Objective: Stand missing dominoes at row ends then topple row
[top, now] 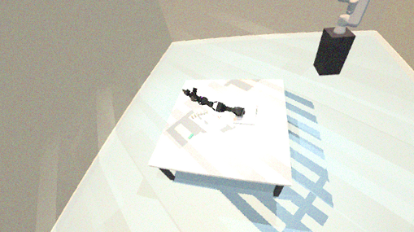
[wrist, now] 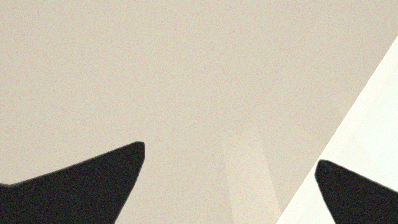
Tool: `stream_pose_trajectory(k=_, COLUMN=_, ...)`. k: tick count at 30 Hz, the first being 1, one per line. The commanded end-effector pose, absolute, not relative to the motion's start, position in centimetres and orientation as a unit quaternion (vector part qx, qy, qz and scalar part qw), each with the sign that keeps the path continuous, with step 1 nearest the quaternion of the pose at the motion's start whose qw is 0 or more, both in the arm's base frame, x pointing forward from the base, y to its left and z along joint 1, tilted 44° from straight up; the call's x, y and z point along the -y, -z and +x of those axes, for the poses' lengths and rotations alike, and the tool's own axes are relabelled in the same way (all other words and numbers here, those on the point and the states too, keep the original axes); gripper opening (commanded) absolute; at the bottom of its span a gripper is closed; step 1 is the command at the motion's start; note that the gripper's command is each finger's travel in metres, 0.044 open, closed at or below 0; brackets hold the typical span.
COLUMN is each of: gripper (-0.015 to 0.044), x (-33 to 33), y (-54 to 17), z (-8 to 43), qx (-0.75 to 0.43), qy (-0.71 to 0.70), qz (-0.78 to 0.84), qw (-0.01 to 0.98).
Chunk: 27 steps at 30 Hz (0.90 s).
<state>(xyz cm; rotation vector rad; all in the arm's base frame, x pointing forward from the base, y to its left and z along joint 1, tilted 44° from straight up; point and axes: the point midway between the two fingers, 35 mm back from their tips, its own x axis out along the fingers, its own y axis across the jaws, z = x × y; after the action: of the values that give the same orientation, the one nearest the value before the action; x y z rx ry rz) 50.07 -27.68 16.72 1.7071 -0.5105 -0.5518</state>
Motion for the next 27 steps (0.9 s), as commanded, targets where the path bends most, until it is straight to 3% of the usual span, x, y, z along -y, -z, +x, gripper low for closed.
stream_pose_trajectory(k=1, gripper=0.044, x=25.6, y=-8.9, z=48.1, qx=-0.001, qy=0.327, qz=0.667, qw=0.669)
stream_pose_trajectory(k=13, gripper=0.044, x=19.9, y=-0.4, z=41.0, qx=-0.327, qy=0.323, qz=0.575, qw=0.677)
stream_pose_trajectory(k=27, gripper=0.044, x=10.6, y=1.7, z=29.3, qx=-0.602, qy=0.149, qz=0.538, qw=0.571)
